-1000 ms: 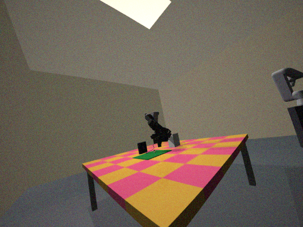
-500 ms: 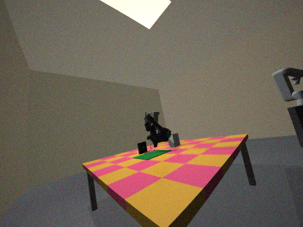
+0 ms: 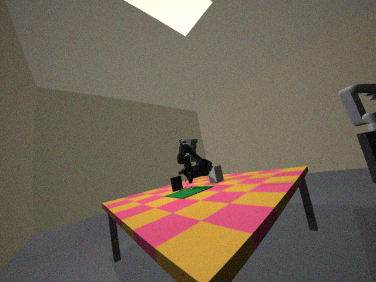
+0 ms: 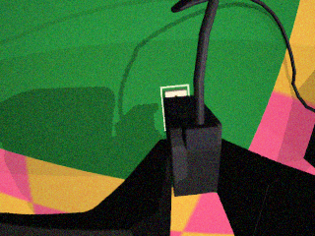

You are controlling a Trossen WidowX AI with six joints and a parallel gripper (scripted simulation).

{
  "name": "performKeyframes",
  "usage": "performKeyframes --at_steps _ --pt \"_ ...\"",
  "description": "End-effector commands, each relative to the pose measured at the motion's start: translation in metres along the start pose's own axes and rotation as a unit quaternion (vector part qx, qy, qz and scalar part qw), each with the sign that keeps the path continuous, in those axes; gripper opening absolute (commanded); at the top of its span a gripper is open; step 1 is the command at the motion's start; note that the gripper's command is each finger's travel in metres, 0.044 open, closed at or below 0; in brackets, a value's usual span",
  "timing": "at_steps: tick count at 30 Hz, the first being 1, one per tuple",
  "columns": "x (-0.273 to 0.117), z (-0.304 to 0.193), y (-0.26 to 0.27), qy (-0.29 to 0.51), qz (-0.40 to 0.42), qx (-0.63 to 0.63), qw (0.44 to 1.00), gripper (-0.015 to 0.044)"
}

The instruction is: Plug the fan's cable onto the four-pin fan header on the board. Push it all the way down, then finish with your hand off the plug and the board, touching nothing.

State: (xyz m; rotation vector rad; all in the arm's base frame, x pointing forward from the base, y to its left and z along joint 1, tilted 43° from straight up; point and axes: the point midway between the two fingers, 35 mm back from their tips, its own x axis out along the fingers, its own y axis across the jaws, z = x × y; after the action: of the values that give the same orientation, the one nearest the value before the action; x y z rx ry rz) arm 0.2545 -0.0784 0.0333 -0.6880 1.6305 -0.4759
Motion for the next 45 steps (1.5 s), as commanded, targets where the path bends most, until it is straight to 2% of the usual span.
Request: performKeyframes --at_steps 1,26,31,45 --pt "0.0 0.0 -0.002 0.0 -0.003 -0.005 1.0 0.0" --pt "-0.002 -0.008 -0.002 0.0 -0.003 -0.008 1.0 0.0" --pt "0.02 -0.008 -0.003 0.0 -0.003 -0.008 1.0 0.0" --pt "0.02 -0.008 -0.003 0.0 -0.003 -0.007 1.0 0.0"
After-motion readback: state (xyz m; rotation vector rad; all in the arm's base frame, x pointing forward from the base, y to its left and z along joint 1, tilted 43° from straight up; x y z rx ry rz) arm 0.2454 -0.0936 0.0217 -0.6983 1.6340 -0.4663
